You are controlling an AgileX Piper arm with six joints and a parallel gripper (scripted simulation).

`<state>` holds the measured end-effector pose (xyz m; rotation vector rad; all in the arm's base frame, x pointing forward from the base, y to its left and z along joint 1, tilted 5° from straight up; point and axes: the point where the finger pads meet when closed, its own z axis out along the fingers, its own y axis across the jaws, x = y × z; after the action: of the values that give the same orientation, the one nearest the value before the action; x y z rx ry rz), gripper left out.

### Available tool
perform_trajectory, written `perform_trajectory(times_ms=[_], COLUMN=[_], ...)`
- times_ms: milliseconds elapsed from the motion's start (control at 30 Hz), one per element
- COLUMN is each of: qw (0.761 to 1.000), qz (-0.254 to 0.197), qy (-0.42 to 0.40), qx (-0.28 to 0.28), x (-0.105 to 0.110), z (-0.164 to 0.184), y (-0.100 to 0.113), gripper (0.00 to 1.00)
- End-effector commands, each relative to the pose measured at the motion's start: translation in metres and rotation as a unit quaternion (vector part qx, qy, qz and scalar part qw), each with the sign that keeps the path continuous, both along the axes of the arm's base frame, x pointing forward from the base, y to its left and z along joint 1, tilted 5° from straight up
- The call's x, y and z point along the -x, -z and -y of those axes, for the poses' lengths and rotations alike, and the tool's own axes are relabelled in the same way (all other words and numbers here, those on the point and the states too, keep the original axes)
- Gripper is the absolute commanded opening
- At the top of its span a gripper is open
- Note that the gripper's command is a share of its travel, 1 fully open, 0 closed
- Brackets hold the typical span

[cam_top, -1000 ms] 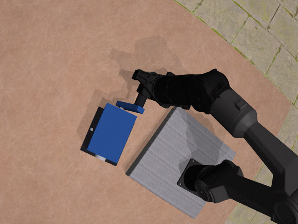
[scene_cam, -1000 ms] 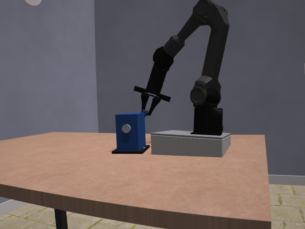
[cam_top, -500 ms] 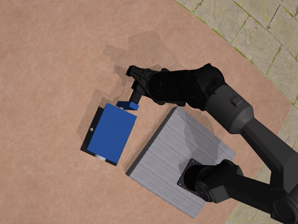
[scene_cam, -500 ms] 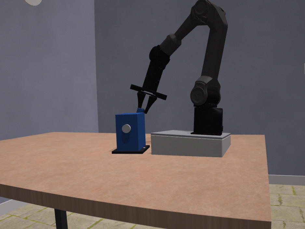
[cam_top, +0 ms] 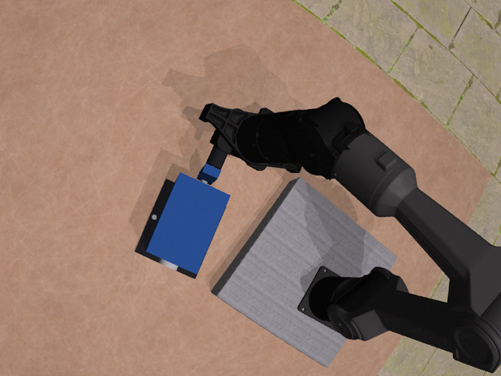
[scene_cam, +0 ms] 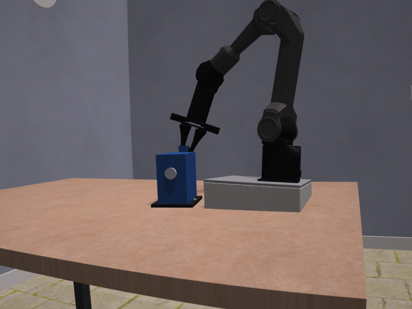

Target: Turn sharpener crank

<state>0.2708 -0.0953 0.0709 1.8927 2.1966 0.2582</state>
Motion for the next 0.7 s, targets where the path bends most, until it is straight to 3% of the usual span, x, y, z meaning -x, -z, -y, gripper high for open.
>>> perform_trajectory(times_ms=[0, 633, 667], qw=[1.000, 1.000, 1.000], qz=[0.001, 0.001, 0.001], qy=[0.000, 0.000, 0.000], qx=[0.000, 0.000, 0.000], x=[-0.0042, -0.0078, -0.0078], z=[-0.0001, -0.0009, -0.0009], y=[0.0001, 0.0007, 0.0007], gripper=[0.20, 0.20, 0.69])
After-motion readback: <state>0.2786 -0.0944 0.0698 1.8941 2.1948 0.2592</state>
